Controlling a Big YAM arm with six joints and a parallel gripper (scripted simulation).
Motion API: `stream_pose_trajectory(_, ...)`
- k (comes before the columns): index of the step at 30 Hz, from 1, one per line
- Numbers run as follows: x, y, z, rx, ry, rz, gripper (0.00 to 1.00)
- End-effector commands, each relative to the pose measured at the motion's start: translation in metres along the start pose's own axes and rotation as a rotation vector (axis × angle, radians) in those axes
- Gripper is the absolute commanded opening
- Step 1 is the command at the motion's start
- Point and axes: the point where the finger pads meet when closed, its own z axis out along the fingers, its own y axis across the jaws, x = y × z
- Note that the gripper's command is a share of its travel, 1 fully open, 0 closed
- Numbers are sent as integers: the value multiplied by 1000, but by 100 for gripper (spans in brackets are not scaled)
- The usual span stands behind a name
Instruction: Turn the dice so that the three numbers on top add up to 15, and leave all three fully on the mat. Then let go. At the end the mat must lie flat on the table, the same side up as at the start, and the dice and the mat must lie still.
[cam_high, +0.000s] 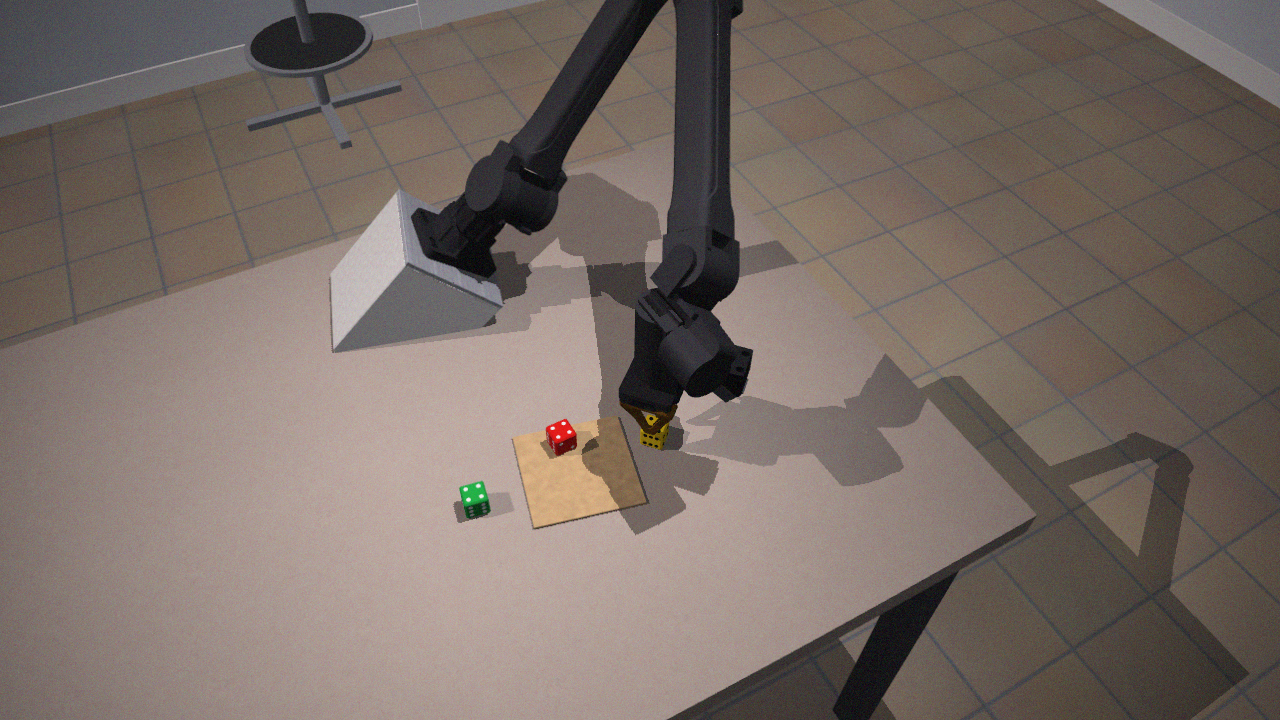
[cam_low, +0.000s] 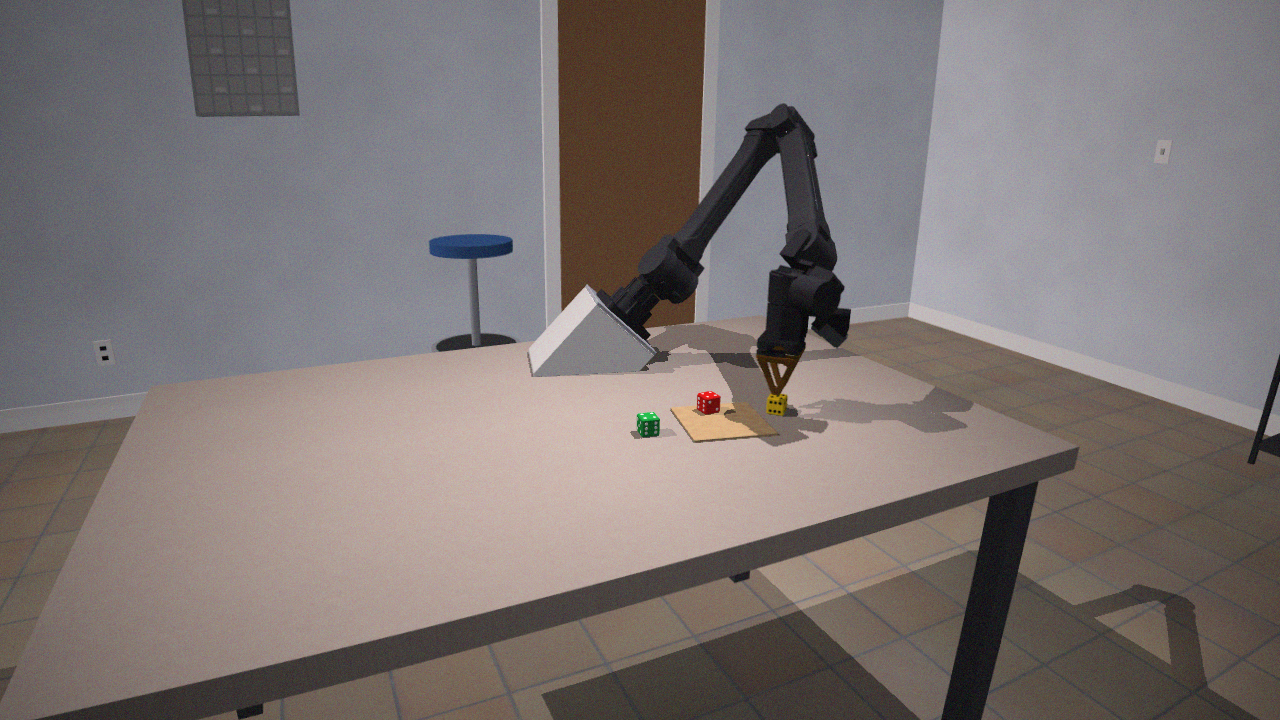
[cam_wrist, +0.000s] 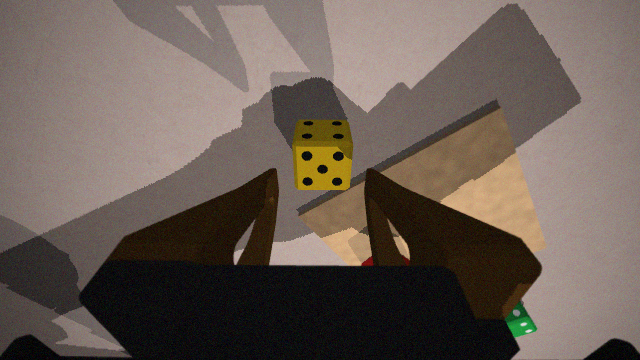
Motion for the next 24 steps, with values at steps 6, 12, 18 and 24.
stream_pose_trajectory(6,1,-5,1,3,-1,3,45)
stream_pose_trajectory(12,-2,-6,0,7,-4,-1,45)
stream_pose_trajectory(18,-2,-6,0,7,-4,-1,45)
stream_pose_trajectory(24,-2,-6,0,7,-4,-1,45)
